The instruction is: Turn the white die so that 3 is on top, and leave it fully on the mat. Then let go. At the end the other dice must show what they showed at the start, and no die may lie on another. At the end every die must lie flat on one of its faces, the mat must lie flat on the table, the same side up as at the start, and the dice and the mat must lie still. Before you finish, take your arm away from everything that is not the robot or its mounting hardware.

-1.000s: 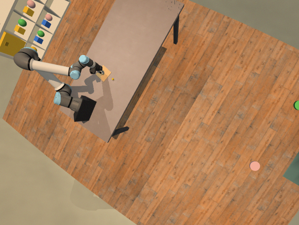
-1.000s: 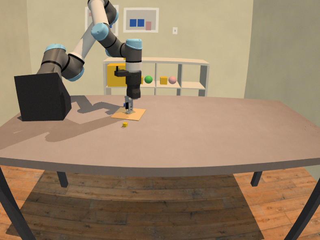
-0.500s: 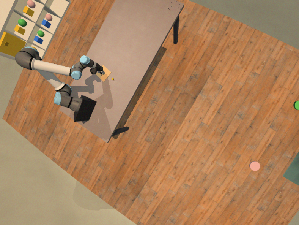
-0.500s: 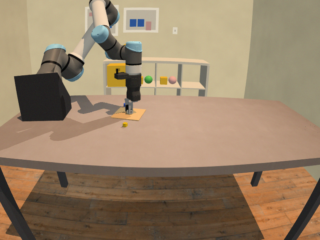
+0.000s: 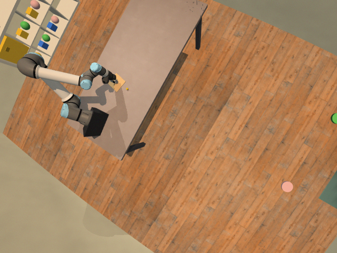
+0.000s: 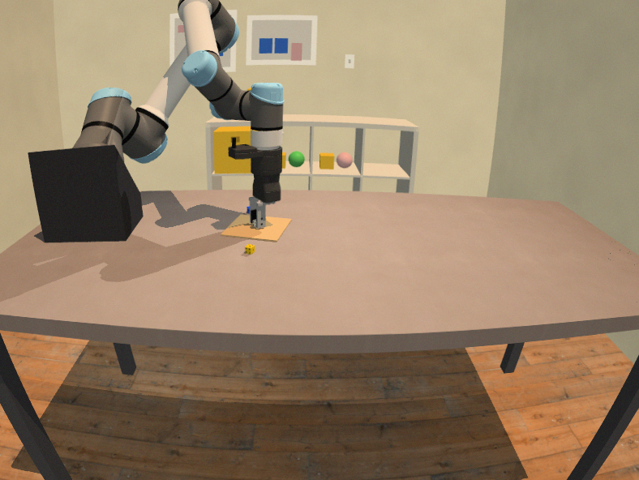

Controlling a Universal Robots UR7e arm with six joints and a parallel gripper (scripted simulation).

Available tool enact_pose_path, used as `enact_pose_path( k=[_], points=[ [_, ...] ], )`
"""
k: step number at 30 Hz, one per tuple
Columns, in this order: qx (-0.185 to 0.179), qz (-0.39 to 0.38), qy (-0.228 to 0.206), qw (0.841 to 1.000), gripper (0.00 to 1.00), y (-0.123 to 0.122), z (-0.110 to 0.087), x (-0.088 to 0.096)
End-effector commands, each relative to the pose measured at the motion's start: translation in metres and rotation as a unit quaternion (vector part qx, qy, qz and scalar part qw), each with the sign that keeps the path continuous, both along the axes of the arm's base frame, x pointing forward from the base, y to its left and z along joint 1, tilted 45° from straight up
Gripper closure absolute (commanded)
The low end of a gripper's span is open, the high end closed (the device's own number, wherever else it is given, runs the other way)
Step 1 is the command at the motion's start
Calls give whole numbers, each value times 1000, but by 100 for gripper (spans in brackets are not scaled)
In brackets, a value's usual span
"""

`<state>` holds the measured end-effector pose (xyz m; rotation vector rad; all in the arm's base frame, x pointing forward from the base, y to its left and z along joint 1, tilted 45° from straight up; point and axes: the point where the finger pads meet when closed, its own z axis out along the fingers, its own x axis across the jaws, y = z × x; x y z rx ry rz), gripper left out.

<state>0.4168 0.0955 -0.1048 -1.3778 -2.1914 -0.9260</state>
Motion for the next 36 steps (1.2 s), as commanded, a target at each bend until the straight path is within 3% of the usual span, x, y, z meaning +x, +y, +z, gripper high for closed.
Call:
enact_pose_path(
  k=[1,20,21,36],
  points=[
    [0,0,0,1000,36,0,0,0],
    [0,0,0,1000,36,0,0,0],
    [0,0,0,1000,66,0,0,0],
    [0,0,0,1000,66,0,0,0]
  ],
)
